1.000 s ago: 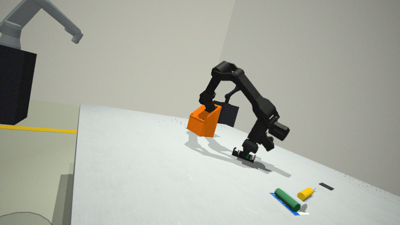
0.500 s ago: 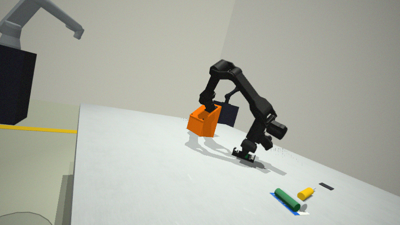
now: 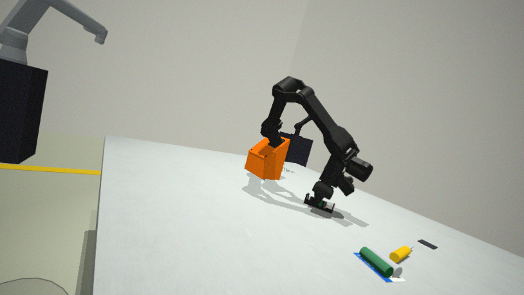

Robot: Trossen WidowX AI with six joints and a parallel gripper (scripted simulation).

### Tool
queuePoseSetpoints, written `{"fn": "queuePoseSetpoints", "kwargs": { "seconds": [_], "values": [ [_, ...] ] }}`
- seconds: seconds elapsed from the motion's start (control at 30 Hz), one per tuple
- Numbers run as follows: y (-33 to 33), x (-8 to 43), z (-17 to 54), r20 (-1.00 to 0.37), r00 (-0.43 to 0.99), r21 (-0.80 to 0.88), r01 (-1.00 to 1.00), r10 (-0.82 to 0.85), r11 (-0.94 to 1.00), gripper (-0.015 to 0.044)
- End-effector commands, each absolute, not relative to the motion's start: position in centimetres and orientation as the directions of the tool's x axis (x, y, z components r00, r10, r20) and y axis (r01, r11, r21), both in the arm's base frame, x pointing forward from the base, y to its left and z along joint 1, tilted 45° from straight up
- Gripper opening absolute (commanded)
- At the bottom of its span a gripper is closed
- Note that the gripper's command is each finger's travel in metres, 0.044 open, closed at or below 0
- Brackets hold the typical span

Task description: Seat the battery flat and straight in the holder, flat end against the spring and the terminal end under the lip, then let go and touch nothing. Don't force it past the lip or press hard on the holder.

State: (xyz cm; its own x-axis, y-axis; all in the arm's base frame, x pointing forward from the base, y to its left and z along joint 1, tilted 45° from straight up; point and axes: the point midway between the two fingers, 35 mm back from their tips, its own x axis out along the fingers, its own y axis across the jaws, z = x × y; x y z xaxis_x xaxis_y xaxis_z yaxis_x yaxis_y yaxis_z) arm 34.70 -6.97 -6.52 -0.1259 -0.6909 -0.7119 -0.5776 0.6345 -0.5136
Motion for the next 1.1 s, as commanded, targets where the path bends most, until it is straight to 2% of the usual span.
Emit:
{"fn": "queuePoseSetpoints", "kwargs": {
  "seconds": [0.0,0.4,0.53,1.0,1.07],
  "values": [
    [-7.0,34.6,-6.4,-0.714,-0.123,-0.513,-0.579,-0.69,0.634,0.0074],
    [-7.0,34.6,-6.4,-0.712,-0.126,-0.512,-0.58,-0.691,0.634,0.0074],
    [-7.0,34.6,-6.4,-0.712,-0.126,-0.512,-0.58,-0.691,0.634,0.0177],
    [-5.9,34.5,-5.4,-0.715,-0.126,-0.512,-0.576,-0.688,0.637,0.0177],
    [-5.5,34.4,-5.0,-0.713,-0.128,-0.51,-0.58,-0.689,0.635,0.0229]
  ]
}}
